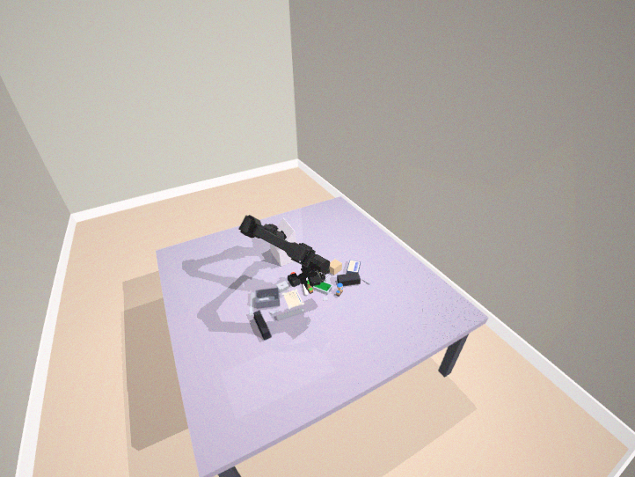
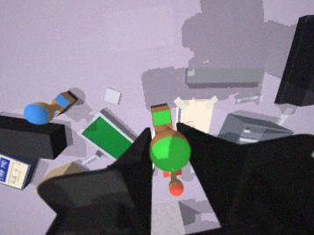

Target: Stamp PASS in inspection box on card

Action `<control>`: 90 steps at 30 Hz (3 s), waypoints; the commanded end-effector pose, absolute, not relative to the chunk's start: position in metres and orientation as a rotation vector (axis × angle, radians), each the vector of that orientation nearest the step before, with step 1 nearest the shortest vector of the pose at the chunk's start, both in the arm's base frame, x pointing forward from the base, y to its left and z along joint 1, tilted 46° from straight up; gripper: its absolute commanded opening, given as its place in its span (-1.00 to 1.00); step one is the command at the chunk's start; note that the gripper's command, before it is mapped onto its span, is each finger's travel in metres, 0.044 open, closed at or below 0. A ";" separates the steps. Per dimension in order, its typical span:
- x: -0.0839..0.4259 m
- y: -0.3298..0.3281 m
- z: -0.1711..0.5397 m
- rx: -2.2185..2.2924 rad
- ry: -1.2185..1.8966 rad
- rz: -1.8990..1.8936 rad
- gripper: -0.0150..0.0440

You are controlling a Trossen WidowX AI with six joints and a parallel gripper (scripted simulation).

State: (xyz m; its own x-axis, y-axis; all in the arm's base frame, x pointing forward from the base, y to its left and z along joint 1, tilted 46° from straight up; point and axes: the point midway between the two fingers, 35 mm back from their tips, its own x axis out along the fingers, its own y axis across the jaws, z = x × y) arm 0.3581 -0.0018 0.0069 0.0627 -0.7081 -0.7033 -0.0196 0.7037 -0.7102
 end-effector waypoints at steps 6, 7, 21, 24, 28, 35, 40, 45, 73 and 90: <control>0.372 0.011 -0.005 -0.638 1.426 -0.579 -0.49; 0.372 0.011 -0.006 -0.638 1.426 -0.579 -0.49; 0.375 -0.005 -0.022 -0.638 1.426 -0.579 -0.49; 0.375 -0.009 -0.026 -0.638 1.426 -0.579 -0.49; 0.376 -0.013 -0.030 -0.638 1.426 -0.579 -0.49; 0.376 -0.022 -0.038 -0.639 1.425 -0.579 -0.49; 0.376 -0.028 -0.044 -0.639 1.425 -0.580 -0.49; 0.376 -0.034 -0.049 -0.640 1.425 -0.581 -0.49; 0.369 0.048 0.031 -0.637 1.427 -0.578 0.42; 0.369 0.048 0.031 -0.637 1.427 -0.578 0.42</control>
